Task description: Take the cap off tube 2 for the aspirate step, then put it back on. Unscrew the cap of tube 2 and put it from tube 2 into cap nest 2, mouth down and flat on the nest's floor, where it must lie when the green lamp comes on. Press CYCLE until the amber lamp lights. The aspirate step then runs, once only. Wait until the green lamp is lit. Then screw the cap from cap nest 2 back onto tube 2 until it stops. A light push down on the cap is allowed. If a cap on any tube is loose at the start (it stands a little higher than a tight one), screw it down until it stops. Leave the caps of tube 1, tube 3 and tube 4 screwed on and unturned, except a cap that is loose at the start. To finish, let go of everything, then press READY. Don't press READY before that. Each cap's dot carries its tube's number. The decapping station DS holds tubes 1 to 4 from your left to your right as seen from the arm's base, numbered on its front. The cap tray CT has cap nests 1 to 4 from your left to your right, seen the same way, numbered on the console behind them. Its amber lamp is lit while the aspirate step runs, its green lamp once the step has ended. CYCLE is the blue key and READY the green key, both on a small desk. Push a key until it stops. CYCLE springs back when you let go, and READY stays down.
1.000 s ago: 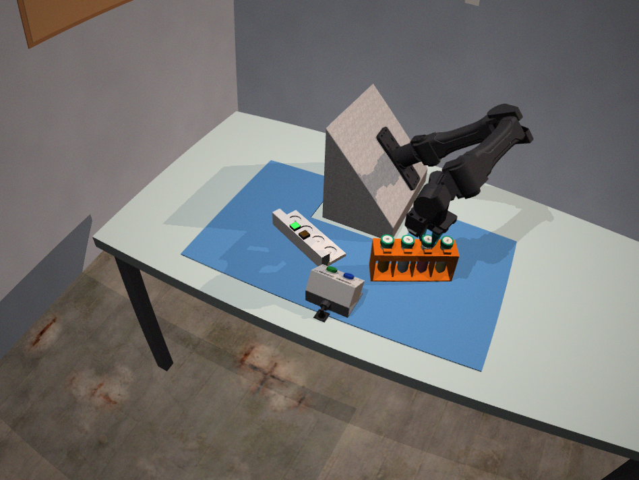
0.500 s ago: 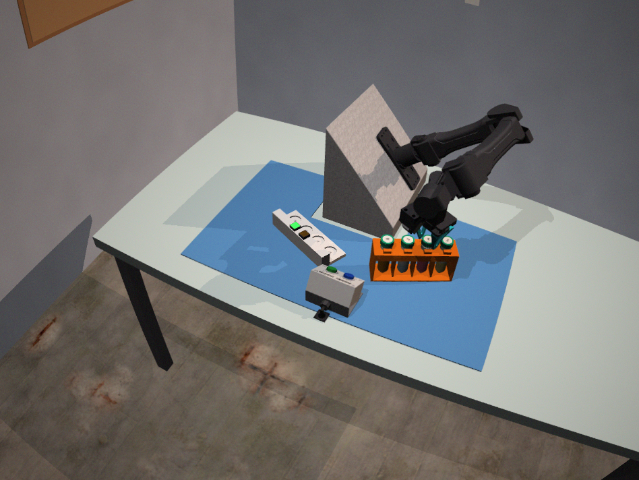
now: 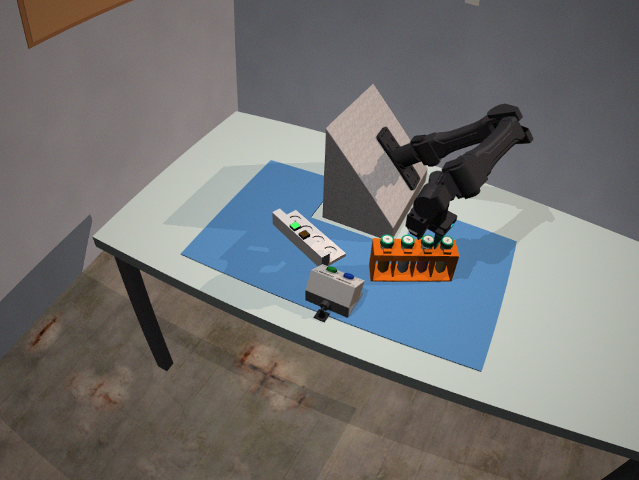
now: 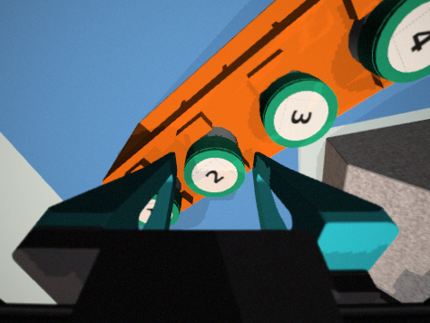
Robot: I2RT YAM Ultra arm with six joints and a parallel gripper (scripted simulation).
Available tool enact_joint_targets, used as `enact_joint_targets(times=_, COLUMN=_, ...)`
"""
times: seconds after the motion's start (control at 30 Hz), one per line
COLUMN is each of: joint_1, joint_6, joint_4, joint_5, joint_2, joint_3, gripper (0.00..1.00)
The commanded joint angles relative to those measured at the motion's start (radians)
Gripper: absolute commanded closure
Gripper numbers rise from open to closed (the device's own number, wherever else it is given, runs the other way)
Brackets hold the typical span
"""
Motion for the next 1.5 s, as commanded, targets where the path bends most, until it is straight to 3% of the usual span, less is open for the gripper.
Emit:
enact_joint_targets(times=0.0, joint_1=-0.012, joint_6=-0.187, joint_4=-0.004, joint_5=0.0, joint_2=-0.004, joint_3=0.004, gripper=0.51)
enact_joint_targets(times=0.13, joint_1=-0.012, joint_6=-0.347, joint_4=-0.004, joint_5=0.0, joint_2=-0.004, joint_3=0.004, gripper=0.51)
enact_joint_targets(times=0.2, joint_1=-0.012, joint_6=-0.347, joint_4=-0.004, joint_5=0.0, joint_2=-0.004, joint_3=0.004, gripper=0.51)
enact_joint_targets(times=0.7, joint_1=-0.013, joint_6=-0.948, joint_4=-0.003, joint_5=0.0, joint_2=-0.003, joint_3=0.005, gripper=0.51)
enact_joint_targets(times=0.77, joint_1=-0.013, joint_6=-0.948, joint_4=-0.003, joint_5=0.0, joint_2=-0.003, joint_3=0.005, gripper=0.51)
enact_joint_targets(times=1.27, joint_1=-0.014, joint_6=-1.549, joint_4=-0.003, joint_5=-0.001, joint_2=-0.002, joint_3=0.005, gripper=0.51)
enact_joint_targets(times=1.33, joint_1=-0.014, joint_6=-1.549, joint_4=-0.003, joint_5=-0.001, joint_2=-0.002, joint_3=0.005, gripper=0.51)
enact_joint_targets(times=1.47, joint_1=-0.014, joint_6=-1.709, joint_4=-0.004, joint_5=-0.001, joint_2=-0.001, joint_3=0.005, gripper=0.51)
